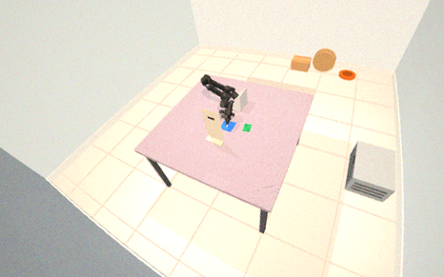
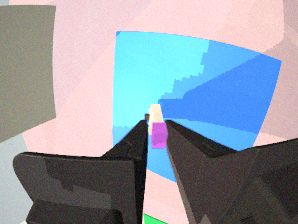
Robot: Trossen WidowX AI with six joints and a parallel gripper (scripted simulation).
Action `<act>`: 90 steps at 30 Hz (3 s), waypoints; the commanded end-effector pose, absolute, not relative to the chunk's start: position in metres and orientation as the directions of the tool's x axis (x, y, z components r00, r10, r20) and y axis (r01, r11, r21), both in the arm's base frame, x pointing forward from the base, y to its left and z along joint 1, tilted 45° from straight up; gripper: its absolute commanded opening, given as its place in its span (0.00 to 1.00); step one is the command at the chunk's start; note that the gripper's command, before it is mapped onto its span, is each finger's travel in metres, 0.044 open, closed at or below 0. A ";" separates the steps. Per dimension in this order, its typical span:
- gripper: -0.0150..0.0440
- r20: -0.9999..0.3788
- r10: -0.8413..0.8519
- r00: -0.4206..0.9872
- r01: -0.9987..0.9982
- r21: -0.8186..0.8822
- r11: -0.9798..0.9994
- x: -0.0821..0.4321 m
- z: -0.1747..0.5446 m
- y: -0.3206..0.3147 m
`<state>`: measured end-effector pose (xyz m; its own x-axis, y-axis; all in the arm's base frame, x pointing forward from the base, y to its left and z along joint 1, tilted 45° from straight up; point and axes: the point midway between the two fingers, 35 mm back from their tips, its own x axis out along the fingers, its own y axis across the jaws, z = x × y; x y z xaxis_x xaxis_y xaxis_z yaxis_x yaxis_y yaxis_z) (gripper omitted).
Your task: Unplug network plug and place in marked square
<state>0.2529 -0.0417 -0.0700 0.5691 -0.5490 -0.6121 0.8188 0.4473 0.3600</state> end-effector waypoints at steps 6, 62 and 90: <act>0.52 -0.612 -0.550 0.569 0.819 0.360 0.447 0.253 -0.070 -0.042; 0.52 -0.625 -0.541 0.562 0.823 0.356 0.443 0.243 -0.049 -0.012; 0.52 -0.630 -0.539 0.559 0.825 0.355 0.441 0.243 -0.033 0.008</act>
<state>0.2424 0.0062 -0.0360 0.5563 -0.5373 -0.6339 0.8256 0.4443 0.3480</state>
